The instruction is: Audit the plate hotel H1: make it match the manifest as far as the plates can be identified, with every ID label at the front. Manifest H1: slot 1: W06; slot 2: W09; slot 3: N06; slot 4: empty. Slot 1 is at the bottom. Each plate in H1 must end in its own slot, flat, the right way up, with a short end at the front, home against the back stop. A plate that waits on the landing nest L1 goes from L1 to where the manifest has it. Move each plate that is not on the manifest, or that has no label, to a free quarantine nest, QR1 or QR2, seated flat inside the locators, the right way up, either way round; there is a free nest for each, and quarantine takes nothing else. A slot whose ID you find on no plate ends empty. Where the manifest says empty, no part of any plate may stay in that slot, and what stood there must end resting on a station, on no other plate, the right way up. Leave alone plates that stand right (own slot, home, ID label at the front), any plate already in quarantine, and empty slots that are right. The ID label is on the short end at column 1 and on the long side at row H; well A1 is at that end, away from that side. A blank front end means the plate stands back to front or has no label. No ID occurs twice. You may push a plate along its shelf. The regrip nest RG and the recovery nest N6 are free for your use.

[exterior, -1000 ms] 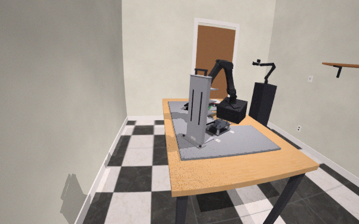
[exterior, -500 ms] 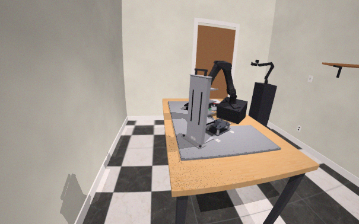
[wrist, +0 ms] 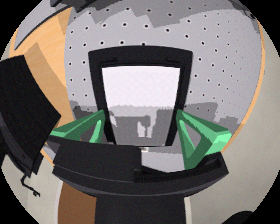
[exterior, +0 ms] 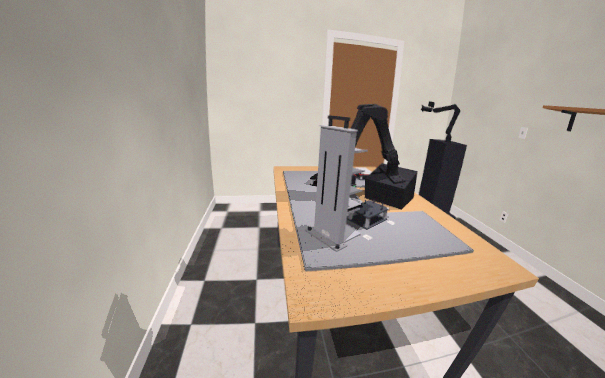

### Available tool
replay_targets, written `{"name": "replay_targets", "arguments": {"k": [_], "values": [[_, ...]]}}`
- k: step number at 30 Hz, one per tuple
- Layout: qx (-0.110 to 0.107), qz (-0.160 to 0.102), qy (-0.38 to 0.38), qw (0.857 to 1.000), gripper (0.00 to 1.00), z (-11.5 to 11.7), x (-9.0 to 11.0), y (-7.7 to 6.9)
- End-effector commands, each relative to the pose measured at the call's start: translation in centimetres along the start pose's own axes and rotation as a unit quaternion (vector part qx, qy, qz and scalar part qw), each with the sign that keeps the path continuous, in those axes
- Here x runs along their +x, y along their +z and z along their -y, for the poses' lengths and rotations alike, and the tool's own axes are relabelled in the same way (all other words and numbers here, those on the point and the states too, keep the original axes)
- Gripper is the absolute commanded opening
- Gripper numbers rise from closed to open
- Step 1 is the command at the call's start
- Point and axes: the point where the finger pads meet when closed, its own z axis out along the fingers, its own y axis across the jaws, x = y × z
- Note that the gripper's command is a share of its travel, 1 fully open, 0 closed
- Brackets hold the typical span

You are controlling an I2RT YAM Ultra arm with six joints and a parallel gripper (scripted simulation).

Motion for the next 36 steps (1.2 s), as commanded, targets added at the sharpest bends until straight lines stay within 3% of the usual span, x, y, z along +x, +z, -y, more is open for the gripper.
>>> {"name": "replay_targets", "arguments": {"k": [1,5,6,8,9,32,36], "values": [[-0.007,0.001,0.002,1.000,1.00,-0.8,-0.2,0.9],[-0.007,0.001,0.003,1.000,1.00,-0.8,0.0,1.3],[0.007,-0.001,0.000,1.000,1.00,0.3,0.0,0.5],[0.007,-0.001,0.000,1.000,1.00,0.3,0.0,0.5],[0.007,-0.001,0.000,1.000,0.86,0.3,0.0,0.5],[0.010,0.001,0.002,1.000,0.86,0.0,0.0,0.3],[0.000,0.002,0.005,1.000,0.86,-0.6,0.1,-0.2]]}}
